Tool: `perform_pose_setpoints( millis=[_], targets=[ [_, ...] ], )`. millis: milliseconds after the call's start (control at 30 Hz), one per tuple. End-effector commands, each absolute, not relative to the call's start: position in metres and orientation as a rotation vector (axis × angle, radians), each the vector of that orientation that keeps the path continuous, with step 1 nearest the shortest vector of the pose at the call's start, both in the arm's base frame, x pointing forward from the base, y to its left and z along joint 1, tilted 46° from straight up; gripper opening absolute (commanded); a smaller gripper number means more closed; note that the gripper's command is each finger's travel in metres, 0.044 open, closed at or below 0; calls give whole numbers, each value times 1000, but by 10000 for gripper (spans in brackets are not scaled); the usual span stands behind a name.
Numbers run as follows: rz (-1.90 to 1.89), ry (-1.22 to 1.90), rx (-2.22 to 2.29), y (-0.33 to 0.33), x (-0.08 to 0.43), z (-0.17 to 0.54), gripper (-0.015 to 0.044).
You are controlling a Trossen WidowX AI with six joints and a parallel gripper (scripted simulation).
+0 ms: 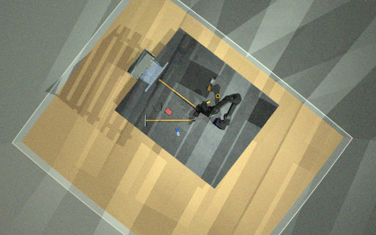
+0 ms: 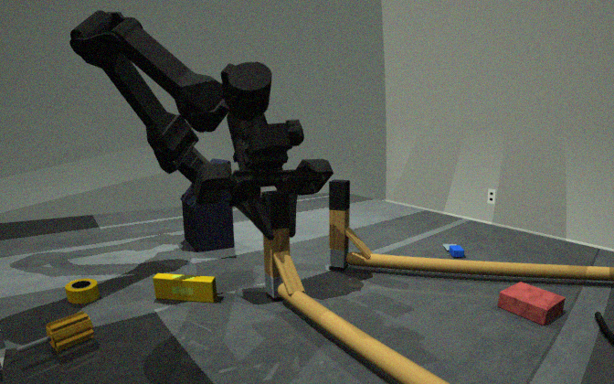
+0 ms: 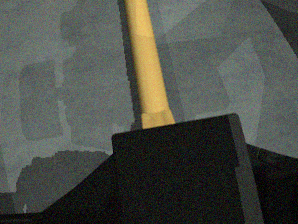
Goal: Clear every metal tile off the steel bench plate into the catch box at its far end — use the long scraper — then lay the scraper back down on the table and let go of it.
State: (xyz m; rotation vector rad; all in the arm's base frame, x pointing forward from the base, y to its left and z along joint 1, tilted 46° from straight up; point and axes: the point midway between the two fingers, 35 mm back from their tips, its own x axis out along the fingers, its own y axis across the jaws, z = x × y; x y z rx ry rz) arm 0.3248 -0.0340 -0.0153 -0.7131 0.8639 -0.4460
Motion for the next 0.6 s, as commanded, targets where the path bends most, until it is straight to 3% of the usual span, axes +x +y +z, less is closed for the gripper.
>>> perform_pose_setpoints(
  millis=[0, 567],
  targets=[
    [-446, 853, -708, -34, 335, -12, 0],
    [-450, 850, -708, -38, 363, -8, 0]
  ],
)
